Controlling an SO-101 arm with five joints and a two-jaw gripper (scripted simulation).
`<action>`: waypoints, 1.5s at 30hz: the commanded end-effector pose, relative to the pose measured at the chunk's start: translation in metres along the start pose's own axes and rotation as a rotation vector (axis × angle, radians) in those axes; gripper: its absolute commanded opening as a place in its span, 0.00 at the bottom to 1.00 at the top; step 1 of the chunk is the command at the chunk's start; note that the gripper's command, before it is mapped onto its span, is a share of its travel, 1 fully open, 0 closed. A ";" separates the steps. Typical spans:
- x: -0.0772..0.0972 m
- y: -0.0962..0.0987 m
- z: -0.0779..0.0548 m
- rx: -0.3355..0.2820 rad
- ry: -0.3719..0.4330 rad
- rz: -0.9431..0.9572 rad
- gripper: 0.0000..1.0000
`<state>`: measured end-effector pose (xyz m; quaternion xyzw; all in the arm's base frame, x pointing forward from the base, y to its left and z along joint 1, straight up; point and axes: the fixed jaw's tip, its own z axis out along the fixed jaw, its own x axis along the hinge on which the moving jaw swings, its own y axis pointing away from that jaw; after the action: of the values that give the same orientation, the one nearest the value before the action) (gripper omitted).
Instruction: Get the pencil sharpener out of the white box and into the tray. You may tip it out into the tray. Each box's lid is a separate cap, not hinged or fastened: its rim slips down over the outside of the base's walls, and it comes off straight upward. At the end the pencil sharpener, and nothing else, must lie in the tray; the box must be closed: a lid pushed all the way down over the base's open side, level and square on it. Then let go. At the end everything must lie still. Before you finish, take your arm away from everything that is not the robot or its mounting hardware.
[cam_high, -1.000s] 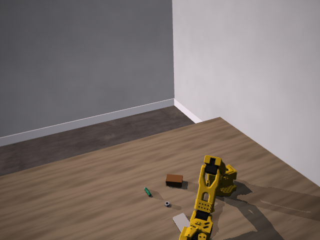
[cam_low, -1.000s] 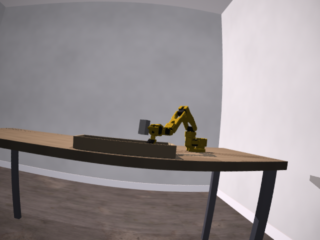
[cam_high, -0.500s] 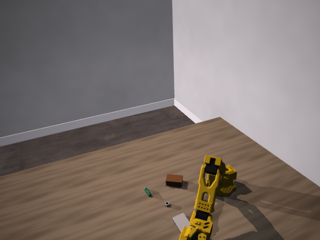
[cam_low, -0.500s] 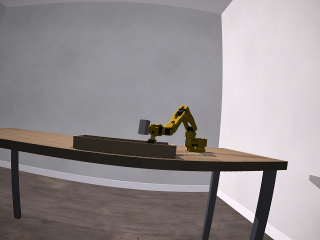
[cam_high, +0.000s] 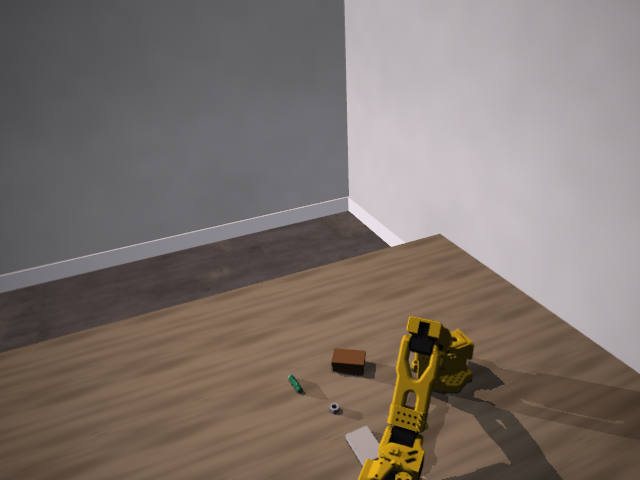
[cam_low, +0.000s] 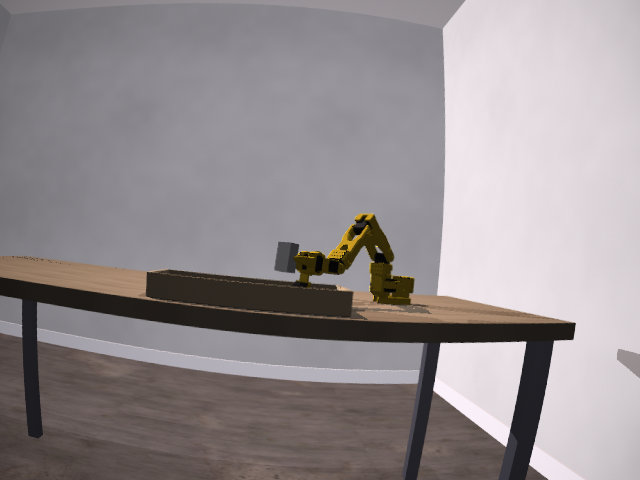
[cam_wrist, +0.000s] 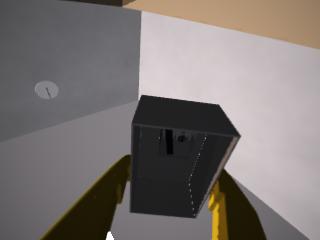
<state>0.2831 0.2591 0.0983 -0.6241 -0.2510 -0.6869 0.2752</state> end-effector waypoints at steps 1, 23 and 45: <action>0.010 0.004 0.004 -0.012 0.047 0.005 0.21; 0.011 0.004 0.007 -0.012 0.080 0.006 0.21; 0.011 0.004 0.004 -0.012 0.107 0.006 0.21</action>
<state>0.2861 0.2595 0.0934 -0.6121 -0.2448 -0.6989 0.2772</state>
